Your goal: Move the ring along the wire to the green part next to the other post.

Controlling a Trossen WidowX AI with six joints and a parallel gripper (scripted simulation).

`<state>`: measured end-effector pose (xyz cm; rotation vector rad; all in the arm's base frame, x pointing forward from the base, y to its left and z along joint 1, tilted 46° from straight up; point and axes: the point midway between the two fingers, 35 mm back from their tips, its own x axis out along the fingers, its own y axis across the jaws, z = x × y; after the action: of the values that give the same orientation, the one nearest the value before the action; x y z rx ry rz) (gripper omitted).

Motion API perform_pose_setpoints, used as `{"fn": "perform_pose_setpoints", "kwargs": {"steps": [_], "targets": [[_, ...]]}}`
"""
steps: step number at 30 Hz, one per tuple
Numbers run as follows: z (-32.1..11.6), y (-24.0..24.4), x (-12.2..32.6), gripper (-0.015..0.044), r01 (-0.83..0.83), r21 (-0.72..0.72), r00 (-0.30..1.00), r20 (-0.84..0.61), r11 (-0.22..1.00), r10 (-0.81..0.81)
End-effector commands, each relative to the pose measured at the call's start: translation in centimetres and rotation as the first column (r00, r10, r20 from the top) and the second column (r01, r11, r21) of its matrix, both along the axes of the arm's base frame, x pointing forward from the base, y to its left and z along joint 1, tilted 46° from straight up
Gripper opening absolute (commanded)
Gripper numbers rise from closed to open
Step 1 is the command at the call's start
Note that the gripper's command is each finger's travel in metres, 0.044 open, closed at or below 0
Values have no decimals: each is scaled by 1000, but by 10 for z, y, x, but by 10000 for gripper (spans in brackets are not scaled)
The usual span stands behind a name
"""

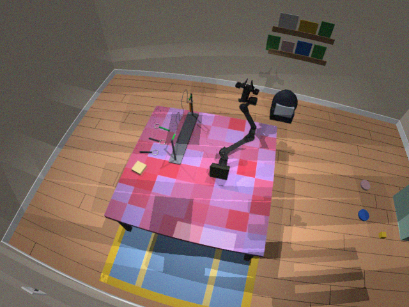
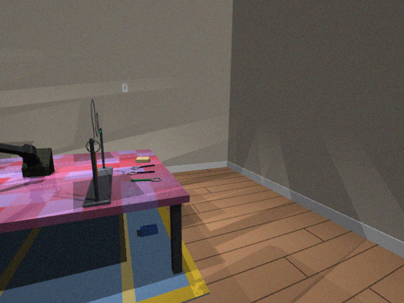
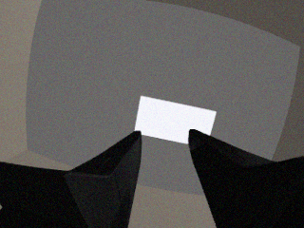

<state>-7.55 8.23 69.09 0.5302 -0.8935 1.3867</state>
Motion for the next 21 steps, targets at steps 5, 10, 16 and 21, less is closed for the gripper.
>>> {"fn": "perform_pose_setpoints", "kwargs": {"steps": [5, 10, 16, 21], "targets": [[-2, 13, 61, 160, 166, -51, 985, -49, 985, -168], [-5, 16, 105, 160, 314, -95, 947, -44, 945, -319], [-14, 6, 174, 160, 516, -168, 847, -44, 840, -530], [-29, -23, 241, 160, 681, -248, 704, -35, 689, -709]]}}
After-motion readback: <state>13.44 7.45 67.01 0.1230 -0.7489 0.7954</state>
